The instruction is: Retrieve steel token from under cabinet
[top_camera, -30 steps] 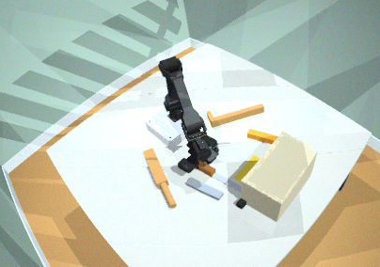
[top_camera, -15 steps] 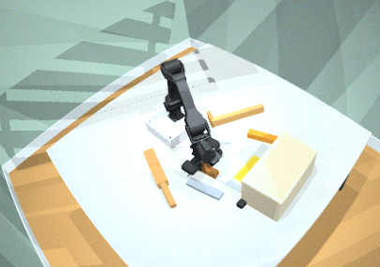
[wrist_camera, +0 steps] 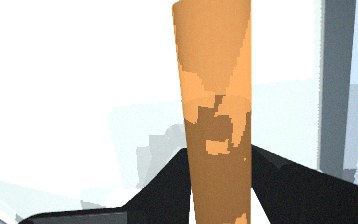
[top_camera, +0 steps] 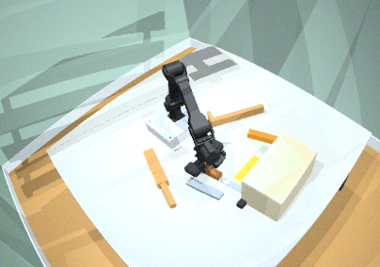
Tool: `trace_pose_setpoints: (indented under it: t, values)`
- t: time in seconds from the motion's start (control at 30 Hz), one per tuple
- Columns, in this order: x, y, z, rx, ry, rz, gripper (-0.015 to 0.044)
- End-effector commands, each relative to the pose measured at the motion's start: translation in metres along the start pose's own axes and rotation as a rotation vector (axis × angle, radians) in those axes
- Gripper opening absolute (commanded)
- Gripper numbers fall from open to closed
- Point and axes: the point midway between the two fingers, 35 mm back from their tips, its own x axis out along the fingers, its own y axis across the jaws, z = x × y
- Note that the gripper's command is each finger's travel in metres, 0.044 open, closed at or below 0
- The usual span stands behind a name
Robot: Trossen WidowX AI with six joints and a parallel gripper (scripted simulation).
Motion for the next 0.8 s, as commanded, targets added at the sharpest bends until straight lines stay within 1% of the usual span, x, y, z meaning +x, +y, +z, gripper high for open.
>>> trace_pose_setpoints:
  t: [0.0,0.77]
  values:
    - [0.000,0.000,0.005,0.001,0.000,-0.002,0.0000]
    - [-0.001,-0.001,0.031,0.001,-0.002,-0.002,0.0000]
